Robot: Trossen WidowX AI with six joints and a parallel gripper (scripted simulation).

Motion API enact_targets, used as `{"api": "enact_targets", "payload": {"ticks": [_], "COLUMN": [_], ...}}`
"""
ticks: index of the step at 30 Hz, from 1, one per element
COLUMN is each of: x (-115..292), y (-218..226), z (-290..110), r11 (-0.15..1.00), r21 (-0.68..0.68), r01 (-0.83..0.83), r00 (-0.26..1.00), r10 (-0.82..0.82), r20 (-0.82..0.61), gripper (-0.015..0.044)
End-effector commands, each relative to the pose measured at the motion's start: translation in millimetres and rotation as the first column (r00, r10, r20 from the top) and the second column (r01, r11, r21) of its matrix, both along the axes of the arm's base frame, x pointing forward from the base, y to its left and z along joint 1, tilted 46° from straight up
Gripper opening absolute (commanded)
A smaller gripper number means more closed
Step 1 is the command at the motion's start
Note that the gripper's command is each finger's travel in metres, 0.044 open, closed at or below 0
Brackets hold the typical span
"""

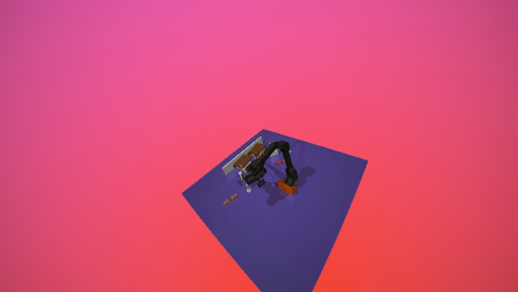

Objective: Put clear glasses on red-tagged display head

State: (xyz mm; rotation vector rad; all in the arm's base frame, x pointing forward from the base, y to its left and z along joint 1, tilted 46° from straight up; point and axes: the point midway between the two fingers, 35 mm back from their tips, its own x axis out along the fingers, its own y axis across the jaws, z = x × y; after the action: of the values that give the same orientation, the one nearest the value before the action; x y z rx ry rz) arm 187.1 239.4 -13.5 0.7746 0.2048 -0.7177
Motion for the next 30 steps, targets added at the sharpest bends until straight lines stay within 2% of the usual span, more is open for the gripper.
{"api": "enact_targets", "payload": {"ticks": [1, 24, 30], "x": [0, 0, 10], "y": [0, 0, -11], "z": [0, 0, 5], "r11": [1.0, 1.0, 0.998], "r21": [-0.005, -0.005, -0.036], "r01": [-0.001, -0.001, 0.049], "r00": [1.0, 1.0, 0.996], "r10": [0.001, 0.001, -0.051], "r20": [-0.005, -0.005, -0.068], "gripper": [0.0, 0.0, 0.0]}}
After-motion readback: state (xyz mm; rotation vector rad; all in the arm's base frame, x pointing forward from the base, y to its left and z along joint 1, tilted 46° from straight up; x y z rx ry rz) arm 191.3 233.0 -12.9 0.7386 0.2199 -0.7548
